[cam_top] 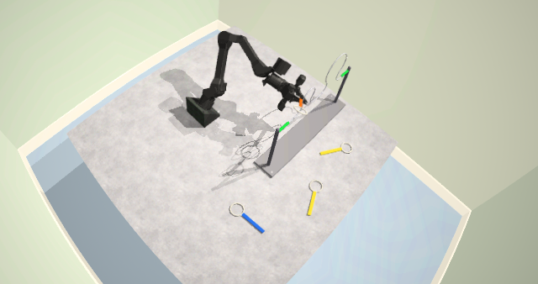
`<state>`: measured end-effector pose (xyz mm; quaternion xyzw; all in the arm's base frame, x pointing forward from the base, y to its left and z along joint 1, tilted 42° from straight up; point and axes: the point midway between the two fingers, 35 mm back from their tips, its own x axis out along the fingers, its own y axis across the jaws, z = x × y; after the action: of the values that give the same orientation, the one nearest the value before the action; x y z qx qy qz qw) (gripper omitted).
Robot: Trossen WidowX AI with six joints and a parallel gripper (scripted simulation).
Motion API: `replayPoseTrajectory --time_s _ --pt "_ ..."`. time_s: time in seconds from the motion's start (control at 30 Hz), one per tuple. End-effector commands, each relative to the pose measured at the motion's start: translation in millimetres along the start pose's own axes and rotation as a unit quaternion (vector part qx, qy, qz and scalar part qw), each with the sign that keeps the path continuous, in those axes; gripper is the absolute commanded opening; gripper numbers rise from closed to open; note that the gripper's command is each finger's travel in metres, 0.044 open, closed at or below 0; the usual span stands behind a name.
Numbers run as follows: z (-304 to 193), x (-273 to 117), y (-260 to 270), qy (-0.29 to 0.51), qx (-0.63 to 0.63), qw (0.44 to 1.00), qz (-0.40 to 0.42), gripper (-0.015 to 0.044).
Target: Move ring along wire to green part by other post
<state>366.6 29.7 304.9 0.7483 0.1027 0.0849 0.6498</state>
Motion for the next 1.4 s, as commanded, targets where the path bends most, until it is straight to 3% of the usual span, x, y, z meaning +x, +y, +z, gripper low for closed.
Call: replayPoseTrajectory --time_s 0.0,1.37 --pt "1 3 -20 -0.014 -0.049 0.998 -0.028 -0.015" --pt "51 -8 -128 -0.053 -0.37 0.91 -0.177 -0.015"
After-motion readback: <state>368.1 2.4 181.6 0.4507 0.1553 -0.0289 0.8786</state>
